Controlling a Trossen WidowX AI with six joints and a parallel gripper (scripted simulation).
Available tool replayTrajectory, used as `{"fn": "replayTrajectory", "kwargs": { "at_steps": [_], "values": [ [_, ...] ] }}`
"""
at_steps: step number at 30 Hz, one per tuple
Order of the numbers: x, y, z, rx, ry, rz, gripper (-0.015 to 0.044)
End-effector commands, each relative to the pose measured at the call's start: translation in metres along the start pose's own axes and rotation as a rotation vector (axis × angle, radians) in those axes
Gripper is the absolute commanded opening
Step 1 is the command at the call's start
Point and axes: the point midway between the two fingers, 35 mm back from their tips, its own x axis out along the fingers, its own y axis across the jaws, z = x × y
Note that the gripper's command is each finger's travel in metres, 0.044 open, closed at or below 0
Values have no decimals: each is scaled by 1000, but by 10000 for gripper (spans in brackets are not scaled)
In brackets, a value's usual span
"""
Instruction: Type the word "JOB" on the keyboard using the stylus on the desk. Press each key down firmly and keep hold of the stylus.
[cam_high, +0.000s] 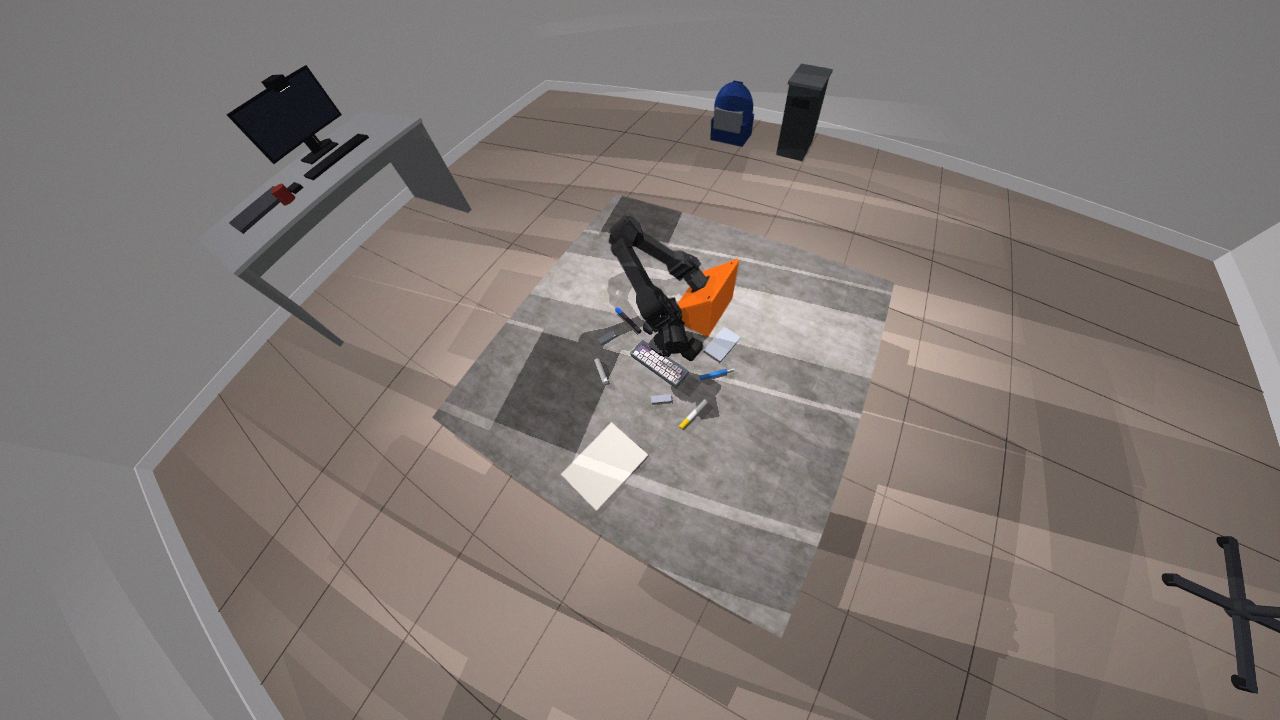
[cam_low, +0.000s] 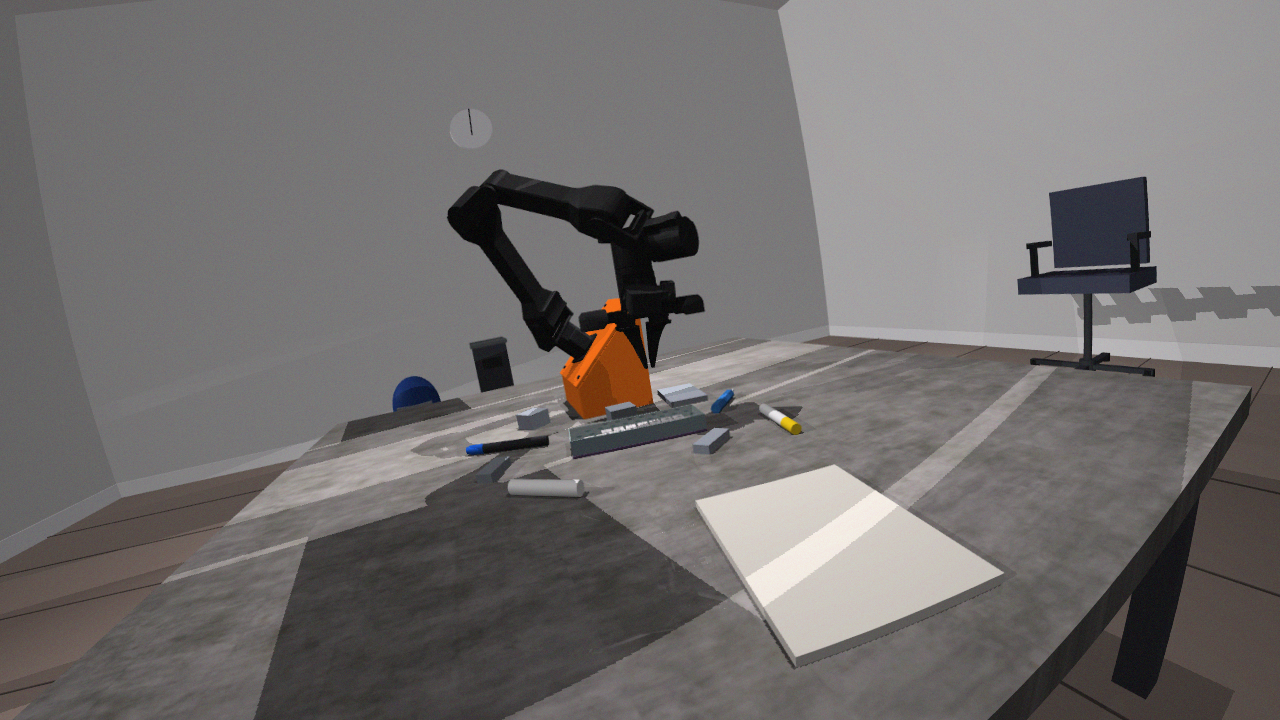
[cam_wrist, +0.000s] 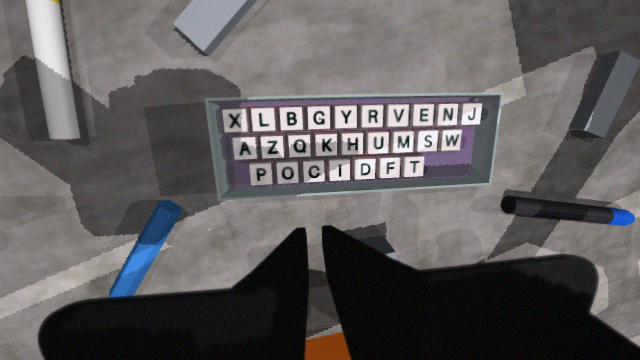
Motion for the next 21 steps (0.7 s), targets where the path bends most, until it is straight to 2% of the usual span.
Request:
{"fn": "replayTrajectory", "kwargs": {
  "at_steps": [1,3,13,21],
  "values": [
    [1,4,-1,-66,11,9,105],
    [4,14,-4,-249,37,38,150],
    [20,68,-21,-1246,84,273,150],
    [31,110,-39,-2016,-47,524,150]
  ]
}}
